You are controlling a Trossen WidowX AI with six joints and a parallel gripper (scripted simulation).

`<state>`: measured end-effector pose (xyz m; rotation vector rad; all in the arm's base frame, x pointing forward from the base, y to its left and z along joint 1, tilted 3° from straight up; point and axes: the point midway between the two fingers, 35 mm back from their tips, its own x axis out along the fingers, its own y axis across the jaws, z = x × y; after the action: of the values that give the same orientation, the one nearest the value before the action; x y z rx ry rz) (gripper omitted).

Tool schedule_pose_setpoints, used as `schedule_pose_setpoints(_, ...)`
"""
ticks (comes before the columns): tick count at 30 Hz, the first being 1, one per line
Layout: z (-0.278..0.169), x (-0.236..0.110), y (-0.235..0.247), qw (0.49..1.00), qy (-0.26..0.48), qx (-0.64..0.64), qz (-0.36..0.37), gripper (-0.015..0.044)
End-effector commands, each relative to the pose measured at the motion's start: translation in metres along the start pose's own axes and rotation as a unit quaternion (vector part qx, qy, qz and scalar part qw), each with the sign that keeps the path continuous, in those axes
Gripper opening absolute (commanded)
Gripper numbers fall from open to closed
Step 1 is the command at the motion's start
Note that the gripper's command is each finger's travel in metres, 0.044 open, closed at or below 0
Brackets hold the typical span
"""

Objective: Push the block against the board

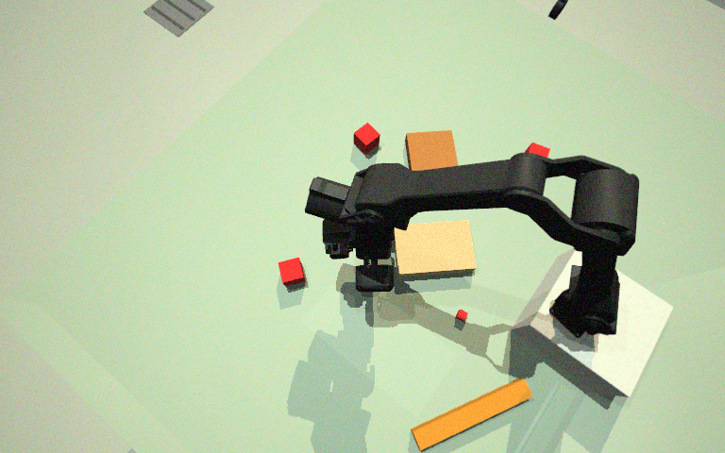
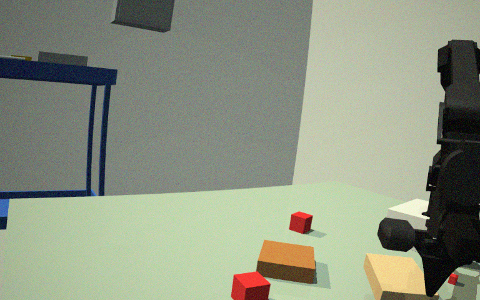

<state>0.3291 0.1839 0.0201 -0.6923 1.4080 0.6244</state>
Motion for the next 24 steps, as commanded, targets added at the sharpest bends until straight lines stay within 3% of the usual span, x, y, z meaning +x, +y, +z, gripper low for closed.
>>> schedule_pose_setpoints(1,-0.008,-0.004,0.005,0.999,-0.003,0.053,-0.001,0.0)
schedule_pose_setpoints(12,-0.04,-0.008,0.023,0.971,0.0,0.24,0.0,0.0)
schedule_pose_setpoints(24,-0.076,-0.009,0.042,0.901,0.003,0.434,0.0,0.0)
